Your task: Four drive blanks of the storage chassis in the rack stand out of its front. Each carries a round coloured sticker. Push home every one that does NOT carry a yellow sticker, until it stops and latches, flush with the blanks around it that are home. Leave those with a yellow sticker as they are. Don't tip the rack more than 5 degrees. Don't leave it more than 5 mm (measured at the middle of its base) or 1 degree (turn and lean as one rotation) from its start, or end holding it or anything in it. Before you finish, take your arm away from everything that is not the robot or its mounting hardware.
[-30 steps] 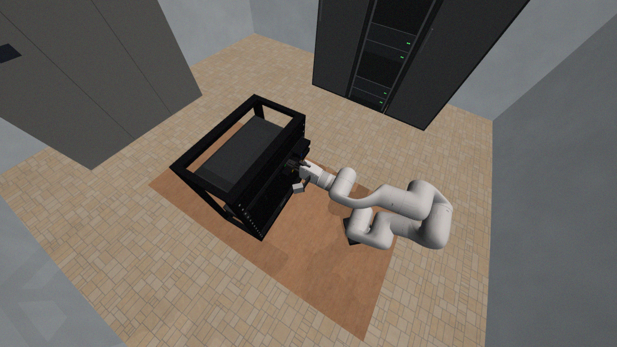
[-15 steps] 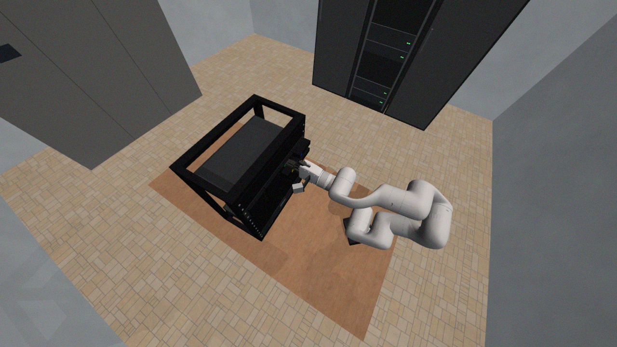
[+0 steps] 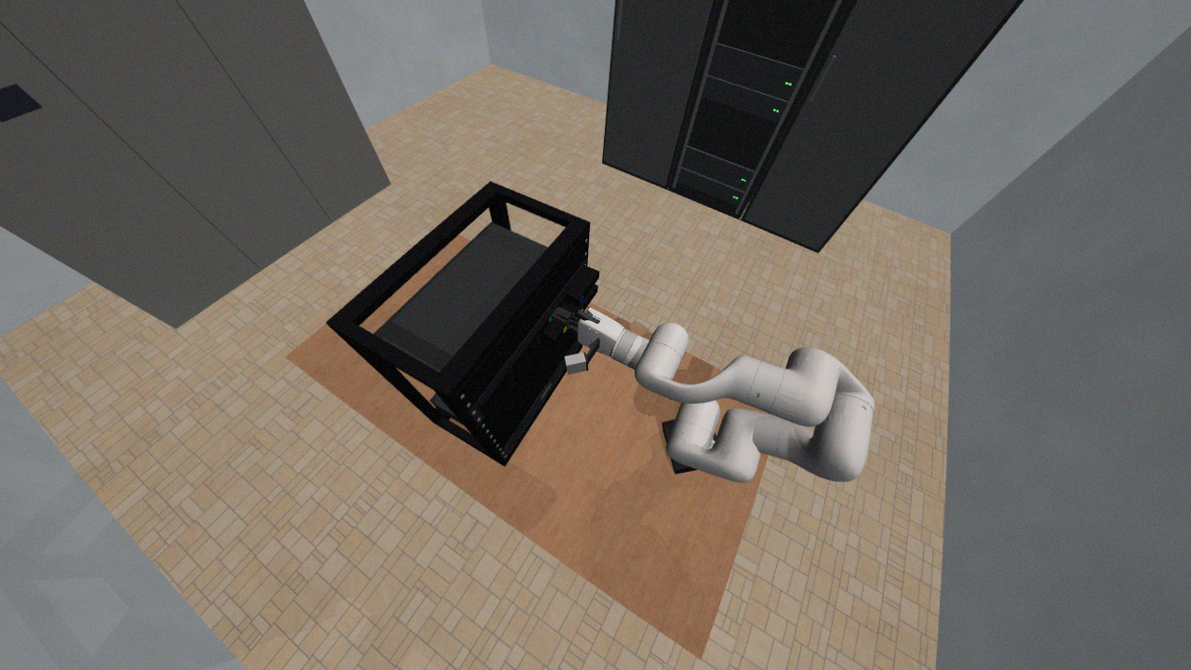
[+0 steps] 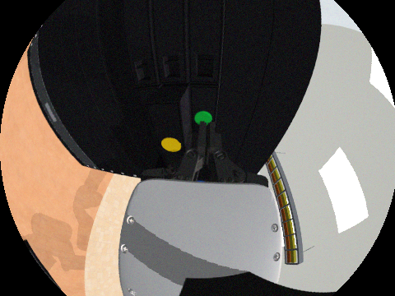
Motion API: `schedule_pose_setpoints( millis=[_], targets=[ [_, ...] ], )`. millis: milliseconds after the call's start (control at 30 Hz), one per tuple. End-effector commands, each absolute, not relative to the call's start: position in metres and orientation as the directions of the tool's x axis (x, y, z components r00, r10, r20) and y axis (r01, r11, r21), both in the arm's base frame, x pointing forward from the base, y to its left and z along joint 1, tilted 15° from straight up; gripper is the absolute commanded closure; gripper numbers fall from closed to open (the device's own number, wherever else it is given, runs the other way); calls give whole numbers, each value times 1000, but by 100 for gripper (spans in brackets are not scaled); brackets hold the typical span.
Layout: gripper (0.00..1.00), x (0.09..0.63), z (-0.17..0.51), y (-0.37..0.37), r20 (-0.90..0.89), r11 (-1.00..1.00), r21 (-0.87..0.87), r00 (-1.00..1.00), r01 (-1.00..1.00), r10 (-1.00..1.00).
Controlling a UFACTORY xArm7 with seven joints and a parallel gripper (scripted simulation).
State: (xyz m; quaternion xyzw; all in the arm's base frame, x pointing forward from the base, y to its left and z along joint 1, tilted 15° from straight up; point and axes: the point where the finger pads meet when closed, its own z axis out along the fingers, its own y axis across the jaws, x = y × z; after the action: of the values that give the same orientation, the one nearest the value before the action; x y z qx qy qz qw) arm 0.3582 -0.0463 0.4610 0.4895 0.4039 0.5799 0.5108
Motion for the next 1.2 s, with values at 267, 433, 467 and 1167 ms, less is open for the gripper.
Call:
schedule_pose_setpoints(
  millis=[267, 433, 467, 1167],
  targets=[
    [100, 316, 454, -45, 155, -152, 968, 1, -200, 988],
    [100, 288, 448, -44, 155, -152, 968, 1, -200, 988],
    [100, 283, 447, -44, 155, -152, 968, 1, -200, 988],
    [100, 267, 444, -43, 155, -152, 968, 1, -200, 988]
  ],
)
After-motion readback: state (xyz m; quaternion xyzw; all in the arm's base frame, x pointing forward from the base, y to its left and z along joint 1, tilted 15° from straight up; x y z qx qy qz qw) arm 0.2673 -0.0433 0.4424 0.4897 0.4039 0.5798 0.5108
